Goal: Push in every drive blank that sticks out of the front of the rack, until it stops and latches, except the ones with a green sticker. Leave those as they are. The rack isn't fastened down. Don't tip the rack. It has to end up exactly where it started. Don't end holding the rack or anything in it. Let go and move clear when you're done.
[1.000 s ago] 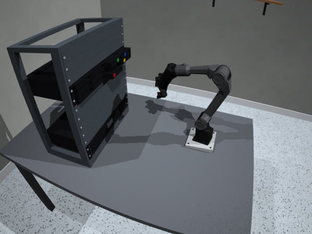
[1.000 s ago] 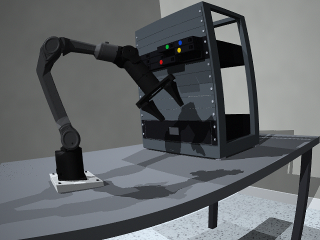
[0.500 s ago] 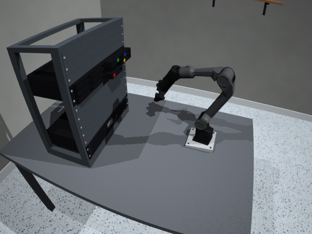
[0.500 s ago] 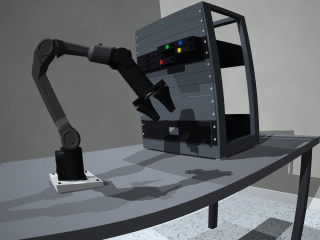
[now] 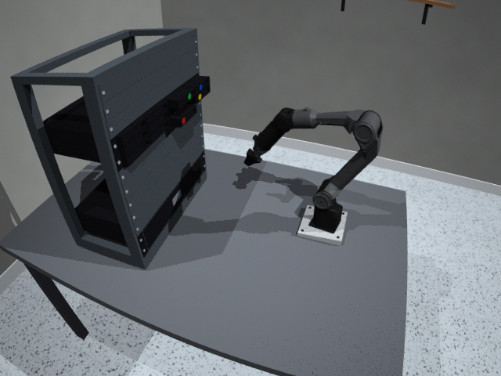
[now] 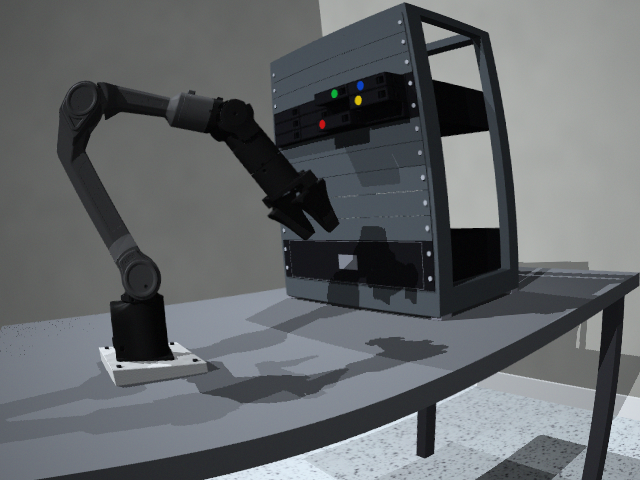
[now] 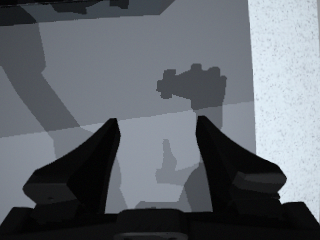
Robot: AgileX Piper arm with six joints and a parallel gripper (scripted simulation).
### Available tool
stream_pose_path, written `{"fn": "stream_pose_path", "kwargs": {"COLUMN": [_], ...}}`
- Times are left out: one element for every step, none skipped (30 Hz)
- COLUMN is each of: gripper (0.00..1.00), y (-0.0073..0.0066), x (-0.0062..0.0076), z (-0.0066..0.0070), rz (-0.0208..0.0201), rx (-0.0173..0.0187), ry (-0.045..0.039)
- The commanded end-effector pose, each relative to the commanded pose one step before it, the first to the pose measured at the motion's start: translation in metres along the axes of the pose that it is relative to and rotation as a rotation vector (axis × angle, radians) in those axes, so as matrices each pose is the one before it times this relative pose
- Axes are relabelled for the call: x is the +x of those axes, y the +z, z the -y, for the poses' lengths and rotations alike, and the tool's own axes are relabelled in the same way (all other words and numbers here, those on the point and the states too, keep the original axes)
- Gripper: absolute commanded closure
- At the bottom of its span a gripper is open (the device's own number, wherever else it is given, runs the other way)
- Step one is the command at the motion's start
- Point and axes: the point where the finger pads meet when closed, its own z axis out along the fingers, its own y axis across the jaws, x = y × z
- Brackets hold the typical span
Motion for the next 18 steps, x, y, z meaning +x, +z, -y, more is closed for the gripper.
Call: {"fn": "stream_pose_path", "kwargs": {"gripper": [0.00, 0.00, 0.00, 0.00, 0.00, 0.00, 0.00, 0.00, 0.00, 0.00, 0.00, 0.00, 0.00, 0.00, 0.00, 0.00, 0.00, 0.00], "y": [-0.00066, -0.00024, -0.00023, -0.00022, -0.00020, -0.00019, -0.00018, -0.00017, 0.00000, 0.00000, -0.00016, -0.00014, -0.00013, -0.00012, -0.00011, -0.00010, -0.00009, -0.00008], "x": [0.00022, 0.00017, 0.00017, 0.00017, 0.00017, 0.00017, 0.00016, 0.00016, 0.00000, 0.00000, 0.00015, 0.00014, 0.00014, 0.00013, 0.00012, 0.00011, 0.00010, 0.00009], "z": [-0.00179, -0.00097, -0.00091, -0.00086, -0.00081, -0.00076, -0.00071, -0.00066, 0.00000, 0.00000, -0.00061, -0.00056, -0.00052, -0.00048, -0.00044, -0.00040, -0.00036, -0.00032], "rz": [0.00629, 0.00284, 0.00266, 0.00249, 0.00233, 0.00217, 0.00202, 0.00187, 0.00000, 0.00000, 0.00173, 0.00159, 0.00147, 0.00134, 0.00122, 0.00111, 0.00100, 0.00090], "rx": [-0.00571, -0.00377, -0.00360, -0.00342, -0.00324, -0.00307, -0.00289, -0.00271, 0.00000, 0.00000, -0.00254, -0.00237, -0.00220, -0.00203, -0.00187, -0.00171, -0.00155, -0.00140], "ry": [0.02041, 0.01439, 0.01368, 0.01298, 0.01228, 0.01158, 0.01089, 0.01021, 0.00000, 0.00000, 0.00954, 0.00888, 0.00823, 0.00759, 0.00697, 0.00637, 0.00578, 0.00521]}}
